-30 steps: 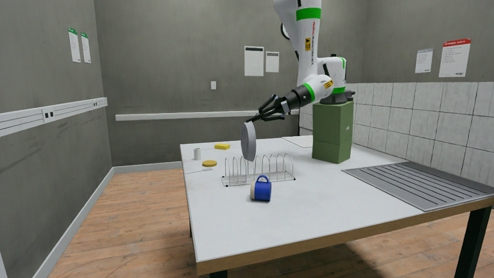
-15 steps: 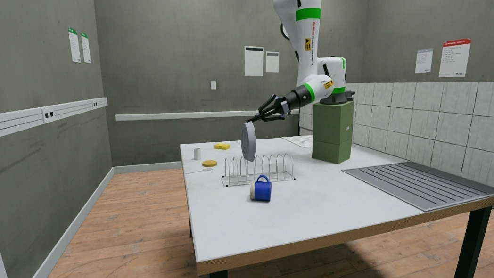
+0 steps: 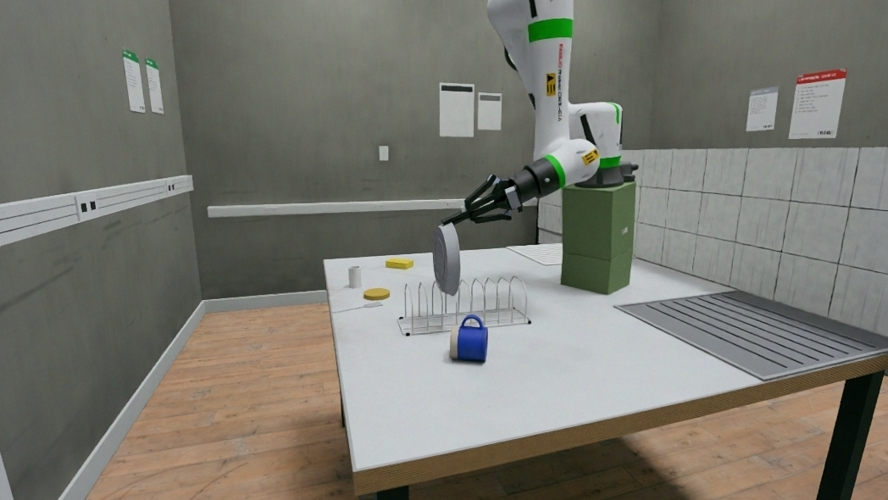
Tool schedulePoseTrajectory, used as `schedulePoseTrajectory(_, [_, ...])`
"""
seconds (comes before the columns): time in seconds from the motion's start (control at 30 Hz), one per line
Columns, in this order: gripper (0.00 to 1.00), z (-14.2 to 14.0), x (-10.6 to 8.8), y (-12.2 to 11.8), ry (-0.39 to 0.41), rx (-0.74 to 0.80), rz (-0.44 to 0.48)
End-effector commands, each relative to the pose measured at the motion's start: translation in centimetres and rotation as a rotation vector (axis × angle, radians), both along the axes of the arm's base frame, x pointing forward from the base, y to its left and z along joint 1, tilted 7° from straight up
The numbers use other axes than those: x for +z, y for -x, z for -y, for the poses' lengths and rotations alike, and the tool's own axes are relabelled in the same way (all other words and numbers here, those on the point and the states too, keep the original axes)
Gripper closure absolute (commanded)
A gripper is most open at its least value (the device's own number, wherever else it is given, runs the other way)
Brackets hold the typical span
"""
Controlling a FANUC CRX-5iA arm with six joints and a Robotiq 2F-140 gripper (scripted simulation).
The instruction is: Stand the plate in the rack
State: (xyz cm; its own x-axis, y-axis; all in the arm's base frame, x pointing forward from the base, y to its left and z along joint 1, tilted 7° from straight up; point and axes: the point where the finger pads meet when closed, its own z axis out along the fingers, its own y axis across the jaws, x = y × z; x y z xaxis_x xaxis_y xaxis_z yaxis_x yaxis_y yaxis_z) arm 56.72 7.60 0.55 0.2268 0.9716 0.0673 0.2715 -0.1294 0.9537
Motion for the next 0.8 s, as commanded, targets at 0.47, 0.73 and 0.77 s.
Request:
schedulePoseTrajectory(0.47, [0.90, -0.1, -1.6, -0.2, 0.000, 0.000, 0.002])
schedulePoseTrajectory(0.73, [0.90, -0.1, -1.7, -0.2, 0.000, 0.000, 0.002])
schedulePoseTrajectory(0.77, [0.90, -0.1, -1.7, -0.2, 0.000, 0.000, 0.002])
